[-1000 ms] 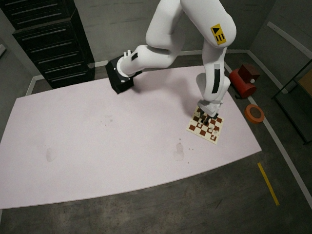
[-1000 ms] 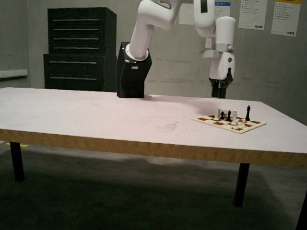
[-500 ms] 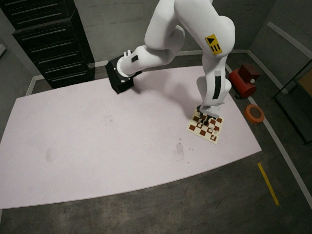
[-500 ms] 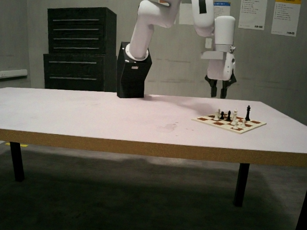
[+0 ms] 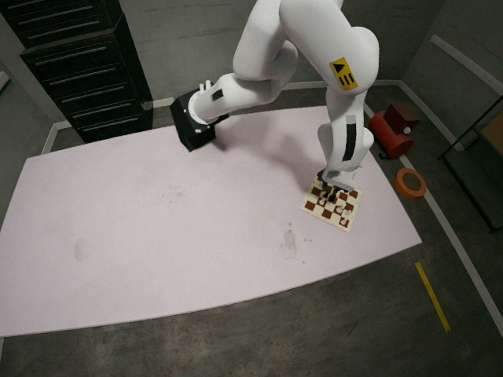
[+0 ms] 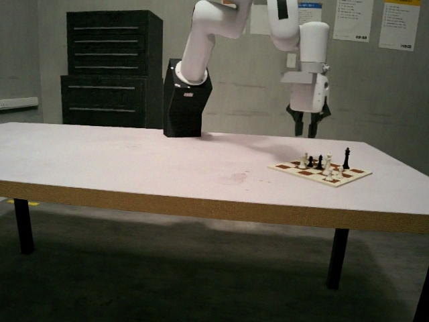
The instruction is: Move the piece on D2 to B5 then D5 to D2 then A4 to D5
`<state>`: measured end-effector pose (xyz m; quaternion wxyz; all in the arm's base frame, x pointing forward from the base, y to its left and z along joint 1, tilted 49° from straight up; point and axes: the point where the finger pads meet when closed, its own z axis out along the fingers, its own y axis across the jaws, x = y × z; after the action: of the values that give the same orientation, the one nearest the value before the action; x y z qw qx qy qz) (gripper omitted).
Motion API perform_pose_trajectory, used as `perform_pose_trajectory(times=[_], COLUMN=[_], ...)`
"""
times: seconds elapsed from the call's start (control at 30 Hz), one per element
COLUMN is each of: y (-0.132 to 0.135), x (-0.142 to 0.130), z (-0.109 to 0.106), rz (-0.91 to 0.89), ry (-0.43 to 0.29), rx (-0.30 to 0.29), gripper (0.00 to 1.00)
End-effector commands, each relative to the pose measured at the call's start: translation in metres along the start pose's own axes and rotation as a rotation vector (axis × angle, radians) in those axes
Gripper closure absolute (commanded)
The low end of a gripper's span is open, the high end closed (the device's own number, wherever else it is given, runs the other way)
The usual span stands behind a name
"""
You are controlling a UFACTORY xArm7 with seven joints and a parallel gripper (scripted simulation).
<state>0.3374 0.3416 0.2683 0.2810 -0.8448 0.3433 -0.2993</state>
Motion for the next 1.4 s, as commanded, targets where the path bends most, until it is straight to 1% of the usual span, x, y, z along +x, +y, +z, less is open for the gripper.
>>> perform_pose_trajectory(times=[0.0,0.23,1.1,1.37], y=[-0.001,-0.001,-0.002,-0.002], x=[0.0,0.0,0.0,0.0], z=[0.001,0.005,0.04,0.046], rz=[-0.001,-0.001,-0.001,-0.001], ry=[0.0,-0.001,-0.001,-0.001], rx=[0.003,0.003,0.003,0.003], gripper=[0.61,0.61,0.61,0.61])
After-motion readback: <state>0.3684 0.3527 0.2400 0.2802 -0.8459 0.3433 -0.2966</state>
